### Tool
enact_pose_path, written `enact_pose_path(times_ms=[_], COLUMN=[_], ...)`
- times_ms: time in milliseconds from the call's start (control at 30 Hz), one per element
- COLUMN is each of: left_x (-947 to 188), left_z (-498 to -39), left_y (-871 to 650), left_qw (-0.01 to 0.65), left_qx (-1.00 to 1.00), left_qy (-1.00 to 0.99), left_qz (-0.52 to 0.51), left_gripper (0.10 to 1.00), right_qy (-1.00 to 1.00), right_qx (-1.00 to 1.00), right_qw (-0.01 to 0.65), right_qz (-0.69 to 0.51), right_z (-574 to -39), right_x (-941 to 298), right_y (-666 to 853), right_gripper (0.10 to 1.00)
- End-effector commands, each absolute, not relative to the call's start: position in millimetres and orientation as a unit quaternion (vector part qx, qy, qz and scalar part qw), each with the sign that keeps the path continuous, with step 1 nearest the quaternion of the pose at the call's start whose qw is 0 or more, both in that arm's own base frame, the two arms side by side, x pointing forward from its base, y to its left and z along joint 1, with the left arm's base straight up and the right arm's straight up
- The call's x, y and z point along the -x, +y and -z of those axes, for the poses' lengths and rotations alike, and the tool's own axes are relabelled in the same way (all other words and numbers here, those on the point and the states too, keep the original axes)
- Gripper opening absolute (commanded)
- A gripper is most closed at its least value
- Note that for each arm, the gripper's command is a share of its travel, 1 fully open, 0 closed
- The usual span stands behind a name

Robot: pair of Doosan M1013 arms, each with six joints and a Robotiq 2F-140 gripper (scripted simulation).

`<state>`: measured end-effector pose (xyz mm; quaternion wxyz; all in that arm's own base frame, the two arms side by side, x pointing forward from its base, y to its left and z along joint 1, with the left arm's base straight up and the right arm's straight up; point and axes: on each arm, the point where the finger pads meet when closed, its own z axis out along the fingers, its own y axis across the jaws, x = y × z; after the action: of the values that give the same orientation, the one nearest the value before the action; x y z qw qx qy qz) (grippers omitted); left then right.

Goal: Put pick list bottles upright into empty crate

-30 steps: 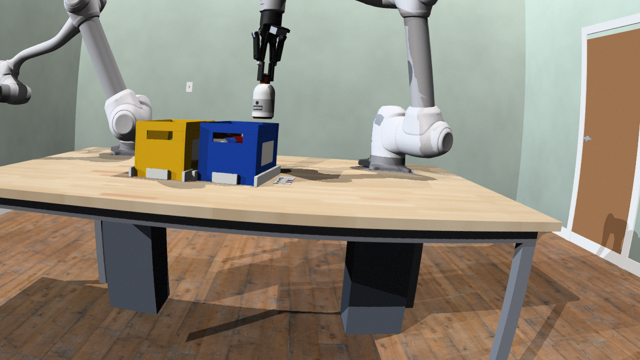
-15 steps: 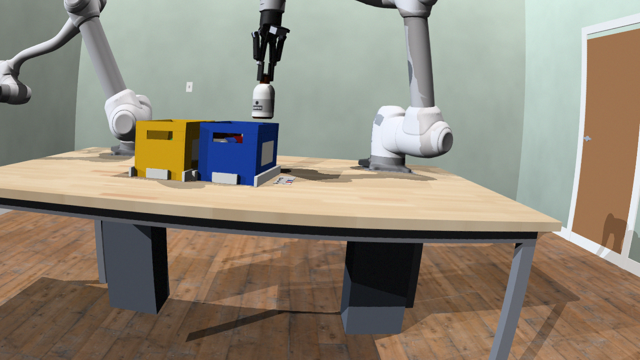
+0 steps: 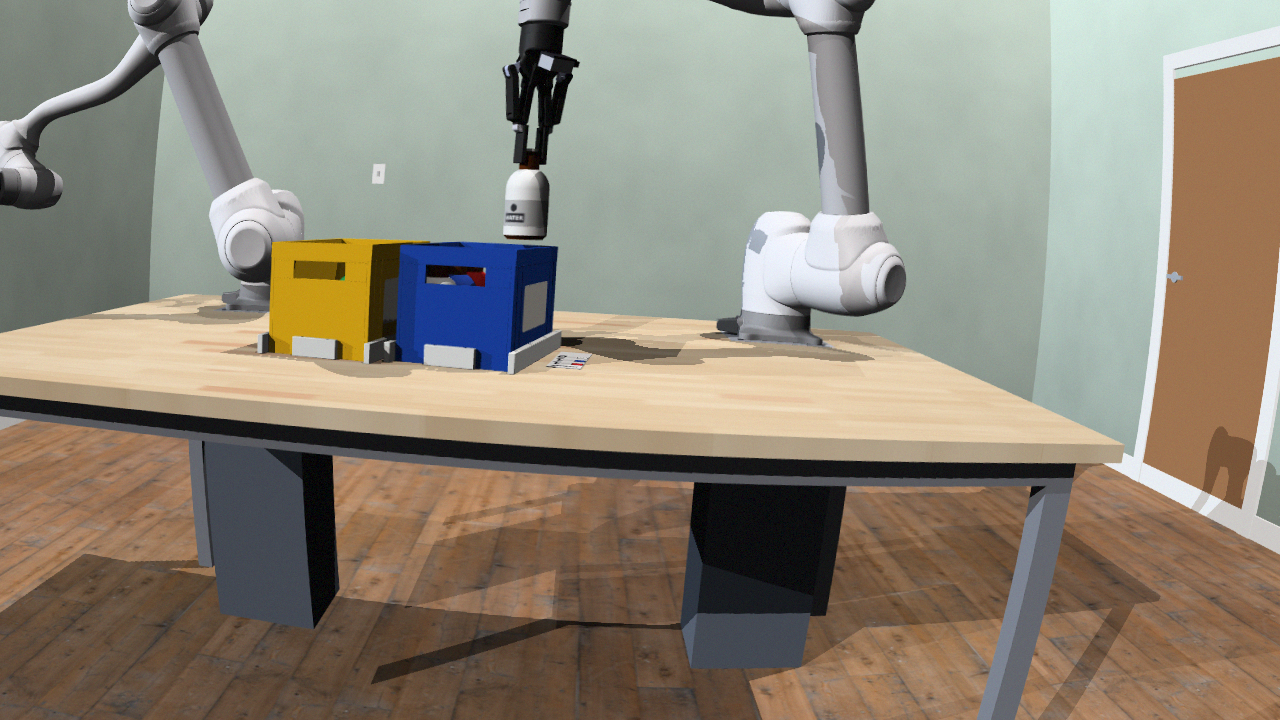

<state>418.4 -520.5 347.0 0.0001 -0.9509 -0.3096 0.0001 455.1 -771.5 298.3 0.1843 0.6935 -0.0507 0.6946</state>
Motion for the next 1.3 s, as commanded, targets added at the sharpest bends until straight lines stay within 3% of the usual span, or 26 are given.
enact_pose_path(times_ms=[0, 1267], left_x=[-419, -419], left_z=[-344, -310], left_y=[-521, -521], left_qw=[0.0, 0.0], left_qx=[0.951, 0.951], left_qy=[-0.31, -0.31], left_qz=[0.0, 0.0], left_gripper=[0.099, 0.099], right_qy=[-0.05, -0.05], right_qx=[-0.693, -0.693], right_qw=[0.185, 0.185], right_qz=[-0.695, -0.695], right_z=[-300, -300], right_x=[-455, -455], right_y=[-772, -772], right_gripper=[1.0, 1.0])
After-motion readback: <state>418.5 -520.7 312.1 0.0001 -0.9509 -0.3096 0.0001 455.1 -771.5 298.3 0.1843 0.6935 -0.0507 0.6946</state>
